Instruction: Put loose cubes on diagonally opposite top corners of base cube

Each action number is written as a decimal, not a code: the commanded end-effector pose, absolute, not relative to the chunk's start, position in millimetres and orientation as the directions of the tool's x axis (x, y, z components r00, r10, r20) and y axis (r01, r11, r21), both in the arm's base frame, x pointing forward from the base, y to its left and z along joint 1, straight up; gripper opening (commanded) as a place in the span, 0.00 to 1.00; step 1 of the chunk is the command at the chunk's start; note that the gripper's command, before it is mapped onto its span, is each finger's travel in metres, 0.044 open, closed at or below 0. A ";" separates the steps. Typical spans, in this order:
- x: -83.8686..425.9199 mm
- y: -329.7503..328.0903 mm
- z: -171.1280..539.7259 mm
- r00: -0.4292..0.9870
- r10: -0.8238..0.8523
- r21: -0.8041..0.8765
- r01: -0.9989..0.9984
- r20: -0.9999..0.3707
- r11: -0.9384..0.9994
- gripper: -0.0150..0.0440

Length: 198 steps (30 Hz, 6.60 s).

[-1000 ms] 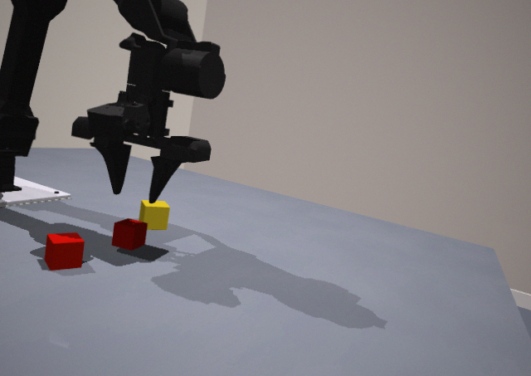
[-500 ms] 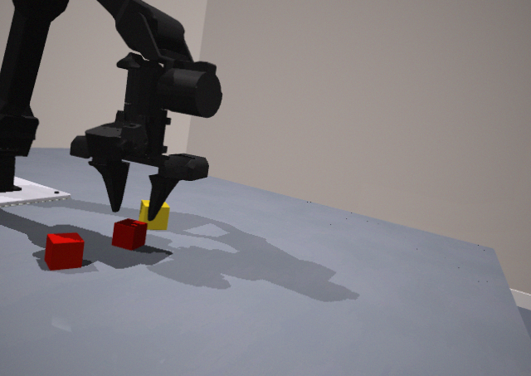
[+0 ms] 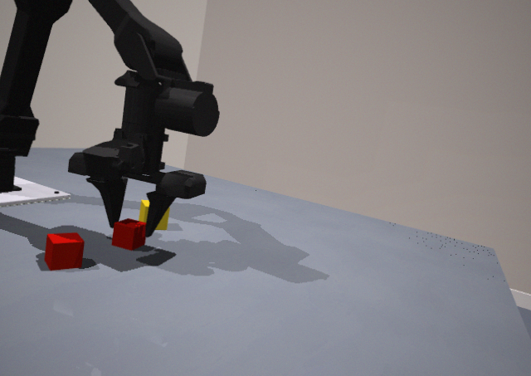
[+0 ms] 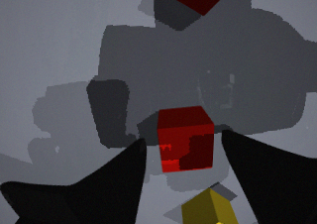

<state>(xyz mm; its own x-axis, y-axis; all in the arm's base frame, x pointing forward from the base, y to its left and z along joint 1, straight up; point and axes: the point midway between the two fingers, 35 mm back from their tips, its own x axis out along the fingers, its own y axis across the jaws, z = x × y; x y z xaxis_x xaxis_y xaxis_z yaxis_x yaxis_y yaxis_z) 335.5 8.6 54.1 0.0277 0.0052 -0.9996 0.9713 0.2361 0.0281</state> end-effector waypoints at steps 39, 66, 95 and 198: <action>336.5 8.0 139.9 0.028 0.000 0.028 0.972 -1.000 0.232 0.43; 323.7 60.4 140.0 0.028 0.005 0.019 0.548 -1.000 0.836 0.43; 306.4 107.0 120.8 0.026 0.010 0.006 -0.132 -1.000 0.991 0.43; 338.9 -96.7 161.2 0.028 -0.010 -0.030 -0.924 -1.000 0.381 0.70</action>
<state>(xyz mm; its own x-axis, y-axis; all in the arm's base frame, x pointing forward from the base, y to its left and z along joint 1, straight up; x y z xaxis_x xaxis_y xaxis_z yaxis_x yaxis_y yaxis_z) 341.3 -78.7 157.4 0.0288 -0.0059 -0.9996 -0.8883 0.4585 -0.0283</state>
